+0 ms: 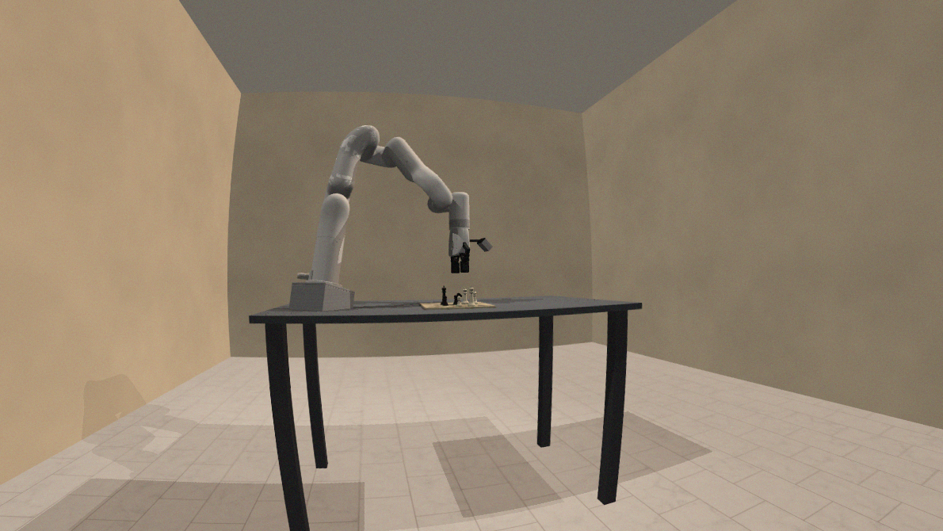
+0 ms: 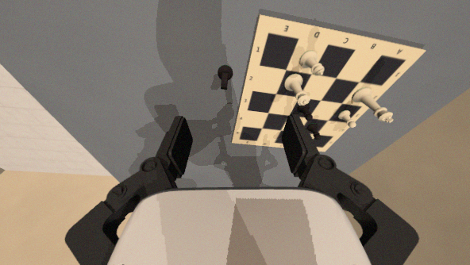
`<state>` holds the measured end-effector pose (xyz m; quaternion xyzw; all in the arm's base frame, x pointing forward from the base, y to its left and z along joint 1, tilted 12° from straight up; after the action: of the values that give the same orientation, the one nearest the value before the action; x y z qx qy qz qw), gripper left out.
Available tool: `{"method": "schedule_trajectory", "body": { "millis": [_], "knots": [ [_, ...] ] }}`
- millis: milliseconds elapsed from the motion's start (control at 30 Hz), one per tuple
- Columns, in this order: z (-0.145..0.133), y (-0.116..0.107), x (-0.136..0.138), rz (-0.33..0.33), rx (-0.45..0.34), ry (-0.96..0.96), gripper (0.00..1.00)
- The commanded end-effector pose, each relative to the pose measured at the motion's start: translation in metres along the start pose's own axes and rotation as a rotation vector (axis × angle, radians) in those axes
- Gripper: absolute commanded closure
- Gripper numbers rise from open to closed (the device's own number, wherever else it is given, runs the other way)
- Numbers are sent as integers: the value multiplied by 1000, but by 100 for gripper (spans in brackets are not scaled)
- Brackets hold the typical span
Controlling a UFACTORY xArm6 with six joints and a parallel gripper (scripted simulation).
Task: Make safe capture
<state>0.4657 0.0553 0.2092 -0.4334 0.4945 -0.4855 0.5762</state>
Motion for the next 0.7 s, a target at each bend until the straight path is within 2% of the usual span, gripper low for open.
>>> {"method": "schedule_trajectory", "body": {
  "millis": [0, 333, 400, 433, 667],
  "knots": [
    [2, -3, 17, 5, 4, -176, 0],
    [-1, -8, 69, -10, 0, -619, 0],
    [-1, -8, 69, -10, 0, -619, 0],
    [-2, -9, 75, -9, -1, -735, 0],
    [-9, -13, 117, -34, -12, -998, 0]
  ]
}}
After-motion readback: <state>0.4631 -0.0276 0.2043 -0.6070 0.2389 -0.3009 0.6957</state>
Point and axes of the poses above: the point where the finger pads meet when closed, its own y axis out along the fingers, its own x axis across the jaws, z = x × y, the point moved 8 cm from there along -y, back along the fingers, and after that the axes turned 2 degrees about y, right-handed, at the moved point
